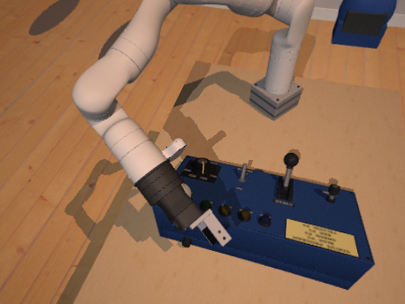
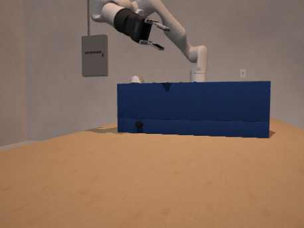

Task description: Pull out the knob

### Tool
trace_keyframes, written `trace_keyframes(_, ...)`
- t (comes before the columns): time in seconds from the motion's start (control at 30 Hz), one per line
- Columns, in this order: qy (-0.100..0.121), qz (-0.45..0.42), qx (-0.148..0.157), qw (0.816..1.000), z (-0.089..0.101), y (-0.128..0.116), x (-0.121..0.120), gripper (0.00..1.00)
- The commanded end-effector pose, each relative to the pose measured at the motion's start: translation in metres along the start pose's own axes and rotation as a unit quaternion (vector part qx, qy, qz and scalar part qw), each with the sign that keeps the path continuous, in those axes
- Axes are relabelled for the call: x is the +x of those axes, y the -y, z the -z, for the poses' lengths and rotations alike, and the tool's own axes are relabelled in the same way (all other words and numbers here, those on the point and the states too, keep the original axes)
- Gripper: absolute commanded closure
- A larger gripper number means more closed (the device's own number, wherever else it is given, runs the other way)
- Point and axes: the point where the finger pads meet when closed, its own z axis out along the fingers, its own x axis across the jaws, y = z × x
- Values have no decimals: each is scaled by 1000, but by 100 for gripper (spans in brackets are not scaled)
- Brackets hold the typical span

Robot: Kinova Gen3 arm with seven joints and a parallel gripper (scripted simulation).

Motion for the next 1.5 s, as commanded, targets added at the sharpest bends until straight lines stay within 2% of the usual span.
trace_keyframes(0.0, -1, 1, -1, 1000, 1, 0, 2, 0)
trace_keyframes(0.63, -1, 1, -1, 1000, 1, 0, 2, 0)
trace_keyframes(0.87, -10, -11, -5, 1000, -3, 1, 14, 0)
trace_keyframes(1.03, -30, -37, -13, 999, -9, 3, 38, 0)
trace_keyframes(1.13, -36, -44, -15, 998, -11, 4, 45, 0)
trace_keyframes(1.33, -78, -109, -27, 991, -23, 12, 99, 0)
trace_keyframes(1.47, -113, -172, -34, 978, -33, 22, 144, 0)
